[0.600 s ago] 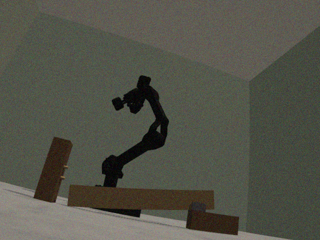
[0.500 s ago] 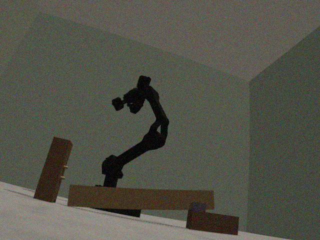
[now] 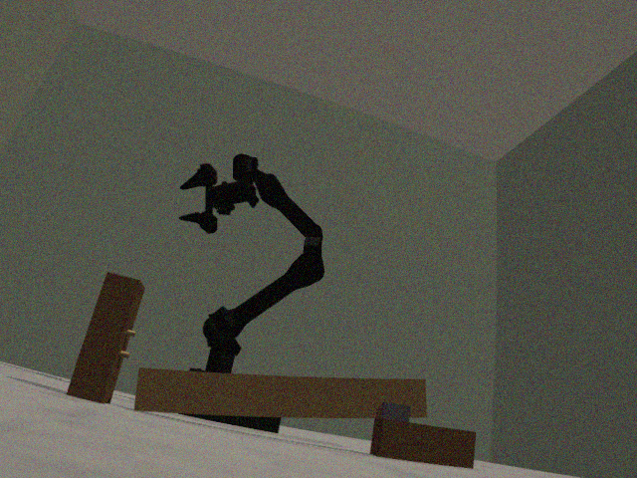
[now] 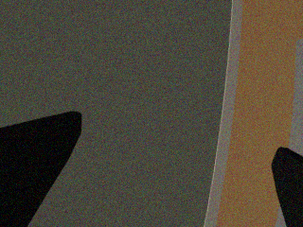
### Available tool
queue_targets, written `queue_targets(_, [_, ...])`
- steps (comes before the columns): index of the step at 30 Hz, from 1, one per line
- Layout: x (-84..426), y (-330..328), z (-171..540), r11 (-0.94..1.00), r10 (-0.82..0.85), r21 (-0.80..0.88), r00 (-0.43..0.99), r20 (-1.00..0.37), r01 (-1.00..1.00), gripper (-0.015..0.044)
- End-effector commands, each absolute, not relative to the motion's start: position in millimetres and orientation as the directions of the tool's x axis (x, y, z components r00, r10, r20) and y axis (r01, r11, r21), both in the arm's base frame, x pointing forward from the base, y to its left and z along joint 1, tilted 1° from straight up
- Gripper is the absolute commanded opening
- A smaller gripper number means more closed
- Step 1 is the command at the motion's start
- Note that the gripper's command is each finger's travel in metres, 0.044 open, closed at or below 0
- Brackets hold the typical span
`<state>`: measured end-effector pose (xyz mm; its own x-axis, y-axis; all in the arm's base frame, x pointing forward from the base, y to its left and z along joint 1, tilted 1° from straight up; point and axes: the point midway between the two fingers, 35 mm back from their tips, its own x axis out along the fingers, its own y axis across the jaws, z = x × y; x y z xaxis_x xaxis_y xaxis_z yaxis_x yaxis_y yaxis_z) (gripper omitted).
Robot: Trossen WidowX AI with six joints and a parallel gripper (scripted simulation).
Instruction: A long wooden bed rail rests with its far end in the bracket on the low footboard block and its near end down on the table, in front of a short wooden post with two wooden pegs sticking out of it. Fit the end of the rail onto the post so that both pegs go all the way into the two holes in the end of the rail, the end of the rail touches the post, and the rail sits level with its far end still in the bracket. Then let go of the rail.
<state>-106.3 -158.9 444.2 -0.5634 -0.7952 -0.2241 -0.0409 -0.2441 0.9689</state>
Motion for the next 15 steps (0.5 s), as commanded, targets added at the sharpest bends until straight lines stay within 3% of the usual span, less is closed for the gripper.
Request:
queue_targets(1, [-92.6, -201.1, 420.0, -0.425, -0.841, 0.892, -0.431, -0.326, 0.154, 0.0440])
queue_targets(8, [-34.0, -266.9, 377.1, -0.465, -0.861, 0.620, -0.159, -0.484, 0.632, 0.0440])
queue_targets(15, [48.9, -303.0, 328.9, -0.129, -0.779, 0.275, 0.074, -0.623, 0.953, 0.0440])
